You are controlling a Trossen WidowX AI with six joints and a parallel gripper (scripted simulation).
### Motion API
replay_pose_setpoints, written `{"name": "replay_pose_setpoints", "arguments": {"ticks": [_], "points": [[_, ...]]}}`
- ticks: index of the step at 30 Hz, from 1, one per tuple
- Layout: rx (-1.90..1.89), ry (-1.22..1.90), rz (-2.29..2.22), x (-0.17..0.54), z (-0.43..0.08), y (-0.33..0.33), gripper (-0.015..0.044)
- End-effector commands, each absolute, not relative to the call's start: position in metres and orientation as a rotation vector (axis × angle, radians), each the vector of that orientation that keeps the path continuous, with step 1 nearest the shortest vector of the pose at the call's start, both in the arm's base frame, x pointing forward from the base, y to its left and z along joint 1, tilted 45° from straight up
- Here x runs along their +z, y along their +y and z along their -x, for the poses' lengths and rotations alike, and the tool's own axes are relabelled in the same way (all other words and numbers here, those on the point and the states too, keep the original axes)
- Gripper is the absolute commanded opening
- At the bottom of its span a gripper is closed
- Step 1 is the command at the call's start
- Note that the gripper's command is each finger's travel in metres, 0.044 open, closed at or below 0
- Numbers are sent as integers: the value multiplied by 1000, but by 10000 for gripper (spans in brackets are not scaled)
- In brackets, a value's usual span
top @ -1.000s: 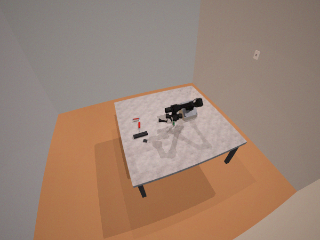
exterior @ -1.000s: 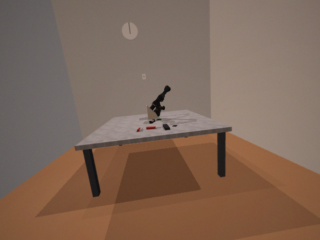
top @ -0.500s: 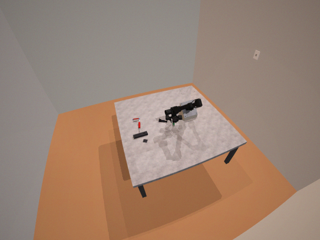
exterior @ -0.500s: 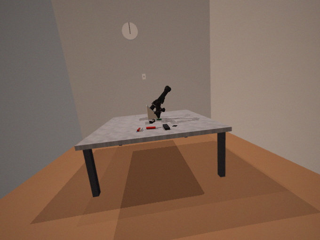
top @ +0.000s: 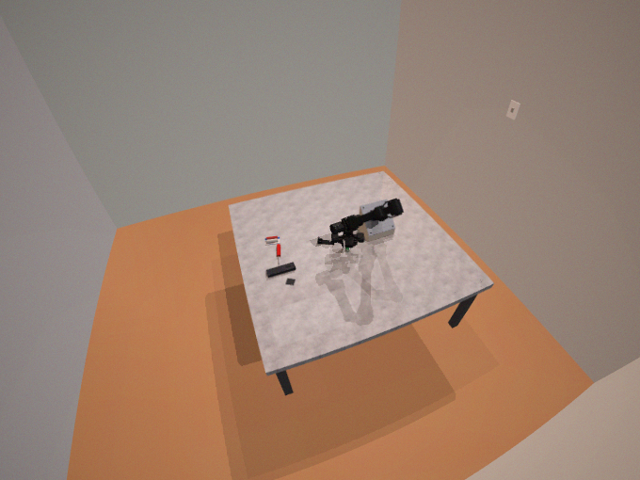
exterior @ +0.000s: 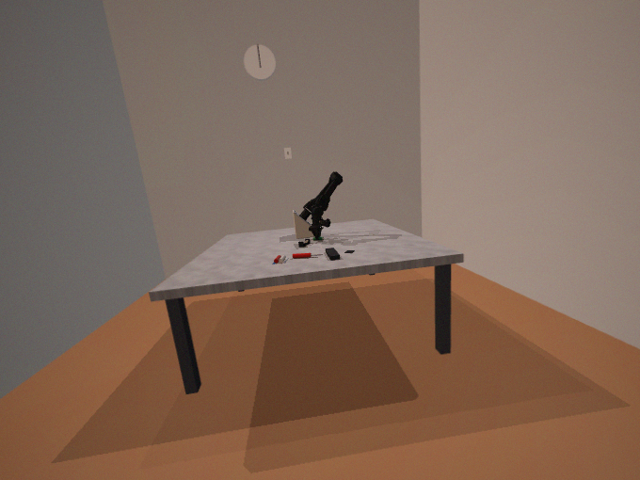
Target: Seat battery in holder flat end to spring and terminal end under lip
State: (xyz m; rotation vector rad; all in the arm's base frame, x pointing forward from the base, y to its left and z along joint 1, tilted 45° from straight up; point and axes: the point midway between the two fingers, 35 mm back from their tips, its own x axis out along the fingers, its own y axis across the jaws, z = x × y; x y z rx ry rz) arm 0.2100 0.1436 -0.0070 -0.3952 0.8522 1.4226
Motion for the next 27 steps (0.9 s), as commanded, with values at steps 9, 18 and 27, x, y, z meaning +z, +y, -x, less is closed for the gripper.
{"name": "replay_pose_setpoints", "arguments": {"ticks": [9,18,27], "points": [[1423,855,389,-8,-209,145,60],[1421,857,392,19,-213,117,60],[1315,995,236,25,-229,103,60]]}}
